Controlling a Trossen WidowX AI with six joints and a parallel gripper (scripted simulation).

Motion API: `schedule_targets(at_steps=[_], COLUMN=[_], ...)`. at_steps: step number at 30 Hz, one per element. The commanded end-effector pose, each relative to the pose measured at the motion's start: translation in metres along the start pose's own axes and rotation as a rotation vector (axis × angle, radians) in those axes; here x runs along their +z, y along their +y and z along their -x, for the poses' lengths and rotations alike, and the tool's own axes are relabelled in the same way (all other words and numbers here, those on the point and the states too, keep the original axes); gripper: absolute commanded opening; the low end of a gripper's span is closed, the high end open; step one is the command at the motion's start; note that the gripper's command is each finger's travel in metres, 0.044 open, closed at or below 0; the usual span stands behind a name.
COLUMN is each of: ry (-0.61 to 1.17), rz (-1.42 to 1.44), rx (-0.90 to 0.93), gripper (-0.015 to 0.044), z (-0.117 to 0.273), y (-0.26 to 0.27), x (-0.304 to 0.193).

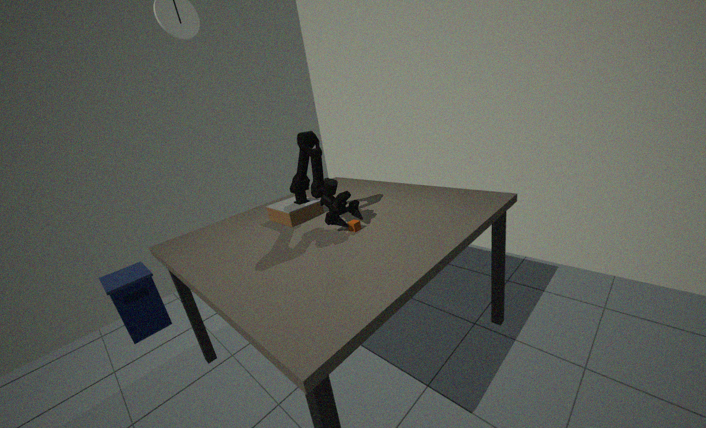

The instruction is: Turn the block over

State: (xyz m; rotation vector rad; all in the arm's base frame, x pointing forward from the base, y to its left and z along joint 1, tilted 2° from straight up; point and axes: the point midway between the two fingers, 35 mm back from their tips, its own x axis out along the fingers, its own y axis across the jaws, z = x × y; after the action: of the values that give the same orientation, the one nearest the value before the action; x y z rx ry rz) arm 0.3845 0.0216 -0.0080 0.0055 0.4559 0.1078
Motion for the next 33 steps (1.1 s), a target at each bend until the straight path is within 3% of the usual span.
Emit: schedule_targets(at_steps=[1,23,33], ry=[-0.001,0.003,0.3], rz=[-0.003,-0.001,0.038], rx=[0.004,0.003,-0.01], gripper=[0.044,0.044,0.044], z=[0.0,0.0,0.004], y=[0.001,0.0,-0.004], x=[0.0,0.0,0.028])
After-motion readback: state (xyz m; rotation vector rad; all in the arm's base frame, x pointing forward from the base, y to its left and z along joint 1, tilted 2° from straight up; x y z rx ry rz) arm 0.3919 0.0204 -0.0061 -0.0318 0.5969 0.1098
